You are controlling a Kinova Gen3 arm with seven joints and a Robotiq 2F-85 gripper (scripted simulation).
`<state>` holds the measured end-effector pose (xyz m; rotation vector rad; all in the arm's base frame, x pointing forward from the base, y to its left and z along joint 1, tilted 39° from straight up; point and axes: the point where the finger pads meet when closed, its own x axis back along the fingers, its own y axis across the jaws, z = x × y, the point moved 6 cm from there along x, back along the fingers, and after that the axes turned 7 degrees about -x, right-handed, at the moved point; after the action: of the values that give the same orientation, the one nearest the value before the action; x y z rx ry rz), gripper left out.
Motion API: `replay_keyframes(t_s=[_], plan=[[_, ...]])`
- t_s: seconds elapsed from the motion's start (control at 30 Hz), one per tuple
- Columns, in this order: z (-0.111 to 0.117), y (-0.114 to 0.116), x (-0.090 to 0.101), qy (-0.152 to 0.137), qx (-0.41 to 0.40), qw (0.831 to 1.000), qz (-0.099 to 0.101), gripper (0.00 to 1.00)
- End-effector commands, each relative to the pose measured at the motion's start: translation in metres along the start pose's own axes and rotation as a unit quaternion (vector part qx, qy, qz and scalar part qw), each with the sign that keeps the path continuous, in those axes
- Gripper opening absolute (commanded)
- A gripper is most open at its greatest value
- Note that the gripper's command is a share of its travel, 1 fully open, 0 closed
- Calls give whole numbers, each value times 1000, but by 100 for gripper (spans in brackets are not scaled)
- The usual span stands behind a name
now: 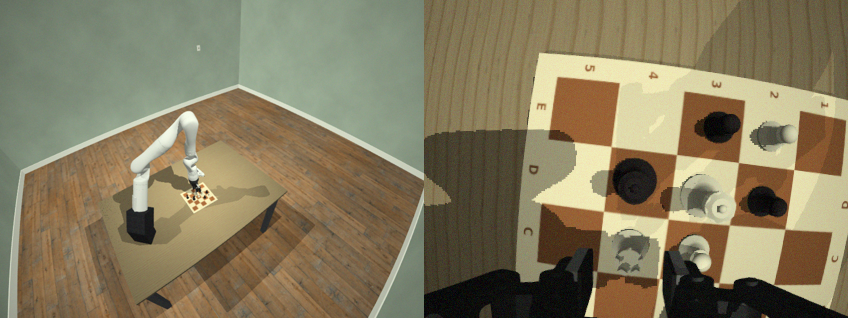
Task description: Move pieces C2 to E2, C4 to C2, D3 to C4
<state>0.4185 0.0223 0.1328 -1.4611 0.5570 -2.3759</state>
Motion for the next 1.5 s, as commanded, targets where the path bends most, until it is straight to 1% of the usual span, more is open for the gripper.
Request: replay_keyframes(t_s=[0.0, 1.07, 1.23, 1.47], plan=[[0, 0, 0, 0, 0, 1000, 0, 37], [0, 0, 0, 0, 0, 1000, 0, 37], [0, 0, -5, 0, 0, 1000, 0, 37], [0, 0, -17, 0, 0, 1000, 0, 37]])
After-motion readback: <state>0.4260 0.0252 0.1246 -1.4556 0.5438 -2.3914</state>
